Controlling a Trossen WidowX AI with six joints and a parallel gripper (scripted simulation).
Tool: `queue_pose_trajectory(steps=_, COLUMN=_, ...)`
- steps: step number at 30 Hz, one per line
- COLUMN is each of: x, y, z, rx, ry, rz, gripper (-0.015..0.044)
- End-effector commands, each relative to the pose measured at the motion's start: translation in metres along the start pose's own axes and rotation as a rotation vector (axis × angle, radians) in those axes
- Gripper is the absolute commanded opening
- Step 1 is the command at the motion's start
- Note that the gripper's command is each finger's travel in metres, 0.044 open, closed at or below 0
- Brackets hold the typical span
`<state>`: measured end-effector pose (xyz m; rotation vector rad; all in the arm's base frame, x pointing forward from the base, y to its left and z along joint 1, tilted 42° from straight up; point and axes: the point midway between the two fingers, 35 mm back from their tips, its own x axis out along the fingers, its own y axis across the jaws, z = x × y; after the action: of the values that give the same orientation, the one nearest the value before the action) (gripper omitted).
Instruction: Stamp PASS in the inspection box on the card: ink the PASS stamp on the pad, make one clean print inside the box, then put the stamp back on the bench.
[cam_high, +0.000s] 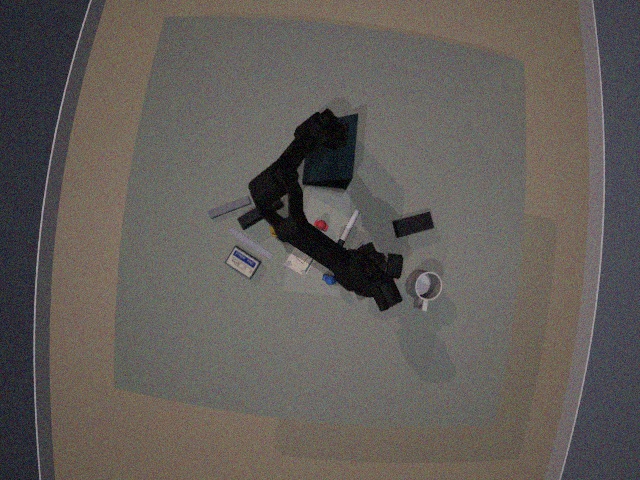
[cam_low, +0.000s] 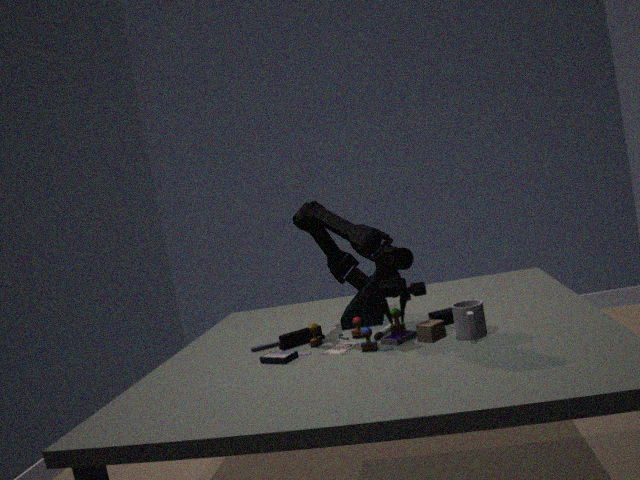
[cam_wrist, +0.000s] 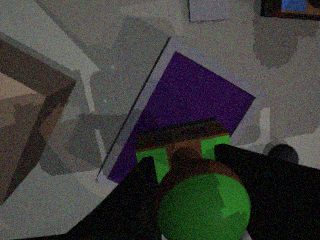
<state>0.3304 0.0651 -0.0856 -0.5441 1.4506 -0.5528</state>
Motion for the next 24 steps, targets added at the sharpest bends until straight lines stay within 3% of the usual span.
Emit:
queue_pose_trajectory(steps=1, x=0.0055, y=-0.0009, z=-0.0021, rx=-0.006, ry=0.007, rz=-0.007, gripper=0.0)
queue_pose_trajectory(steps=24, x=0.0088, y=-0.001, z=-0.0021, rx=-0.001, ry=0.007, rz=-0.007, gripper=0.0)
